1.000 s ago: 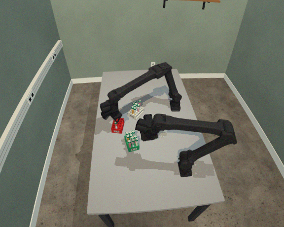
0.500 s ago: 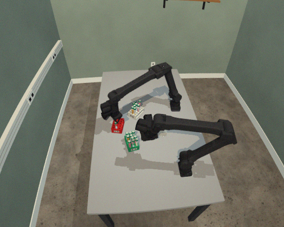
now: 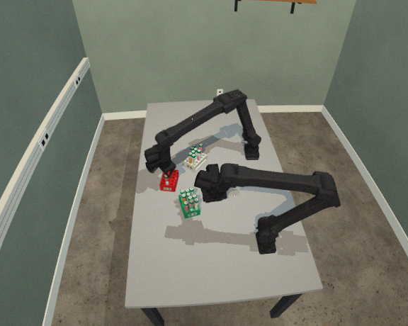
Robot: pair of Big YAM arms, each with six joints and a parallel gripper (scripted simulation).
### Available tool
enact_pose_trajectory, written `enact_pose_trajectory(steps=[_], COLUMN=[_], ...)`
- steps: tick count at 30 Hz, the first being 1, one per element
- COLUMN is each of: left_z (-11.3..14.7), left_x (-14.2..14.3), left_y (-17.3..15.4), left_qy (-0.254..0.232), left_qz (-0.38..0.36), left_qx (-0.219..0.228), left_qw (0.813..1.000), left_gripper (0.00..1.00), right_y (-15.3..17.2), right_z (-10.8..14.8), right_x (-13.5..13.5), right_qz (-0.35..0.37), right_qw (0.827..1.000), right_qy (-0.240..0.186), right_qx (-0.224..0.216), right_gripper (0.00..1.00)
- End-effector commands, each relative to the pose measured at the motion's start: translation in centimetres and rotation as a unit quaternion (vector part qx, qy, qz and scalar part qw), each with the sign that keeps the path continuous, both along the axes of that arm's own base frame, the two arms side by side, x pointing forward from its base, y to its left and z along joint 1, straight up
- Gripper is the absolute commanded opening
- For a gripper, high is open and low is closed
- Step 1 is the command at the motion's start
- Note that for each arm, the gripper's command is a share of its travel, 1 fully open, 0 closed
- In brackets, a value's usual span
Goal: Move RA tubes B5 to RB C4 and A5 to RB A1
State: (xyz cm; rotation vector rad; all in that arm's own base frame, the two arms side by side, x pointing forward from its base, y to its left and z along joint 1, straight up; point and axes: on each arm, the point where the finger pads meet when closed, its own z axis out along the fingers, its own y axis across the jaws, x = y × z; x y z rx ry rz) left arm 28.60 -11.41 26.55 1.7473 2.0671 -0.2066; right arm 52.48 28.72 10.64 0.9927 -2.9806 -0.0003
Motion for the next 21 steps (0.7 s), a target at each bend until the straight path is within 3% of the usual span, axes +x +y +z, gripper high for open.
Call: enact_pose_trajectory(steps=[1,8,21], left_z=[1.6,1.6,1.6], left_x=[0.7,0.7,0.7], left_y=[-0.1,-0.1,-0.1], left_qy=[-0.018,-0.018,-0.018], left_qz=[0.0,0.0,0.0], left_qx=[-0.004,-0.004,-0.004], left_qw=[1.0,1.0,1.0], left_gripper=[0.3,0.3,0.3], right_y=[1.9,1.1,1.2], right_z=[0.7,-1.4,-1.0], right_x=[1.3,-0.1,0.1], right_qz=[0.002,0.002,0.002], right_qw=[1.0,1.0,1.0], right_qy=[-0.02,0.001,-0.002], right_qx=[0.011,-0.001,0.001], right_gripper=[0.3,0.3,0.3])
